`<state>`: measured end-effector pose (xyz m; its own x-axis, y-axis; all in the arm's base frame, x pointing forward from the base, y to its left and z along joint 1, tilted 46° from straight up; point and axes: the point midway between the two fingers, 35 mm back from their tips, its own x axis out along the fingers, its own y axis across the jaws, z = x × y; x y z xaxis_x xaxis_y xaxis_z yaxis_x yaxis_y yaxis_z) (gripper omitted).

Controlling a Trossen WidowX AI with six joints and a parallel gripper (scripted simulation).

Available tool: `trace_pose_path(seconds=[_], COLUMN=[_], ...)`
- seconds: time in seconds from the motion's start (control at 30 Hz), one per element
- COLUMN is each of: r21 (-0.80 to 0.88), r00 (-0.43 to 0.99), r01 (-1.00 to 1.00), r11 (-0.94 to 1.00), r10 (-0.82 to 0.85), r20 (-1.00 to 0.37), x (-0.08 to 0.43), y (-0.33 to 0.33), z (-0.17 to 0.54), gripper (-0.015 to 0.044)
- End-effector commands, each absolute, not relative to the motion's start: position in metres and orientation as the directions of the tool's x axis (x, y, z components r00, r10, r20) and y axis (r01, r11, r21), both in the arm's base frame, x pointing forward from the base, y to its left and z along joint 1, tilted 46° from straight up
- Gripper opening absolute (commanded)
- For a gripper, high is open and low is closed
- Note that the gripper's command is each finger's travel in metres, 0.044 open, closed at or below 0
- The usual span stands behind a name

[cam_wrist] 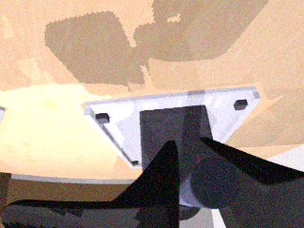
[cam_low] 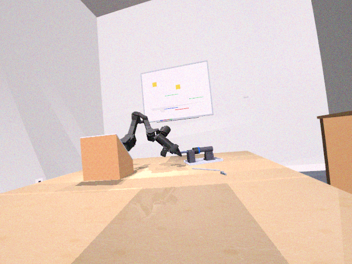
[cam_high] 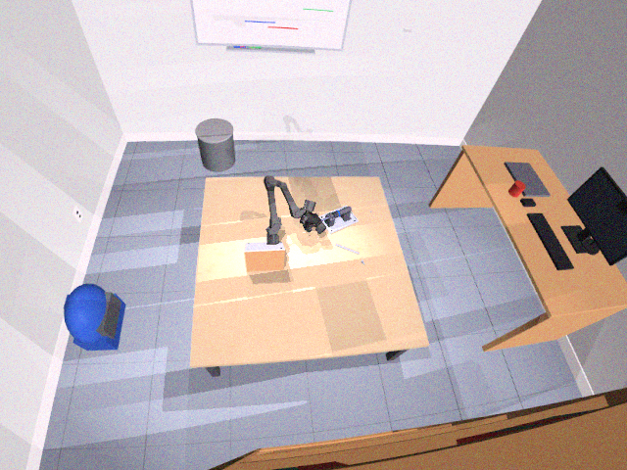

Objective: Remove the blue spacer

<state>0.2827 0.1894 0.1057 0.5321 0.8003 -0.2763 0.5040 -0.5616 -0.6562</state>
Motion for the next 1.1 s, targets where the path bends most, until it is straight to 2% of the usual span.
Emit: trace_pose_path(seconds=[0.0,1.07], r21=[-0.654,-0.654], r00=[0.532,0.532], r01=[0.507,0.507], r11=[-0.562,-0.562], r10=[0.801,0.801], r20=[-0.275,-0.276], x=[0.2818,0.2783], y=[0.1891,0.1873], z=[0.106,0.1047], gripper=[0.0,0.0])
